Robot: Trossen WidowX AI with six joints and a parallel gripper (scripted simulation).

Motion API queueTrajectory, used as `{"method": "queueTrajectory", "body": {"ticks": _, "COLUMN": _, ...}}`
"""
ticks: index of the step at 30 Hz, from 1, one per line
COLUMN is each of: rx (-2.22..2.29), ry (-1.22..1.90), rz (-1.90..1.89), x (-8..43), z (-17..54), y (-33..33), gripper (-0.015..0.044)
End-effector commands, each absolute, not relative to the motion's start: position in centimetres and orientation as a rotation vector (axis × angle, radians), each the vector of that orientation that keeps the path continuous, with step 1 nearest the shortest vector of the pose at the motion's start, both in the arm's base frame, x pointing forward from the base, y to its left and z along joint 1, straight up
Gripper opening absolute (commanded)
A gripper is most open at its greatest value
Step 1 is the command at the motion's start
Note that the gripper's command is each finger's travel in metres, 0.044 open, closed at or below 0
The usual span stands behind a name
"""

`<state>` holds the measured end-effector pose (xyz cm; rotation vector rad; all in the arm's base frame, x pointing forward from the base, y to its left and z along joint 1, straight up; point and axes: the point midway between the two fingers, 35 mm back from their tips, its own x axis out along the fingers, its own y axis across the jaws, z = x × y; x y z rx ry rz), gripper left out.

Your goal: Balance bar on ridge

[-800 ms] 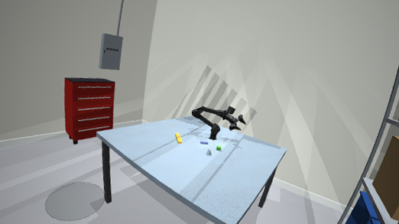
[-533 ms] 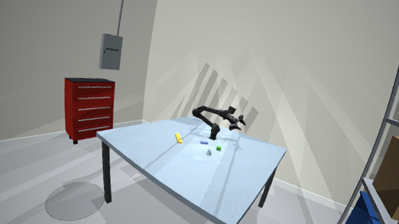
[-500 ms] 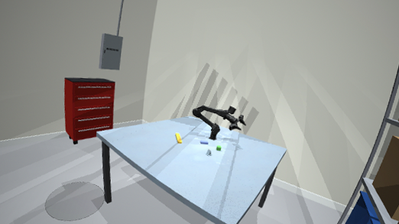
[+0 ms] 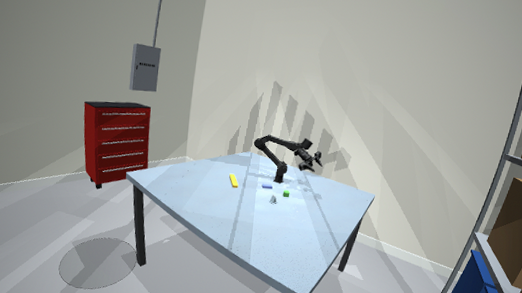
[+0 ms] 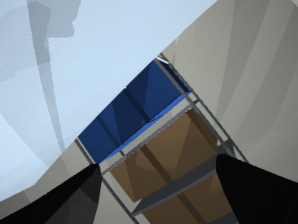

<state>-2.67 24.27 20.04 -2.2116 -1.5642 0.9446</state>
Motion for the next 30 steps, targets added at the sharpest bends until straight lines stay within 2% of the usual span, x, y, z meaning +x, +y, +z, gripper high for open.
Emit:
{"method": "queueTrajectory", "body": {"ticks": 1, "rx": -2.243, "ry": -1.487, "rz": 0.969, "x": -1.5, "z": 20.0, "y": 24.7, "gripper": 0.0315}}
{"method": "queueTrajectory", "body": {"ticks": 30, "rx": -2.404, "ry": -0.905, "rz": 1.069, "x": 7.6, "z": 19.7, "y": 25.5, "gripper": 0.0315}}
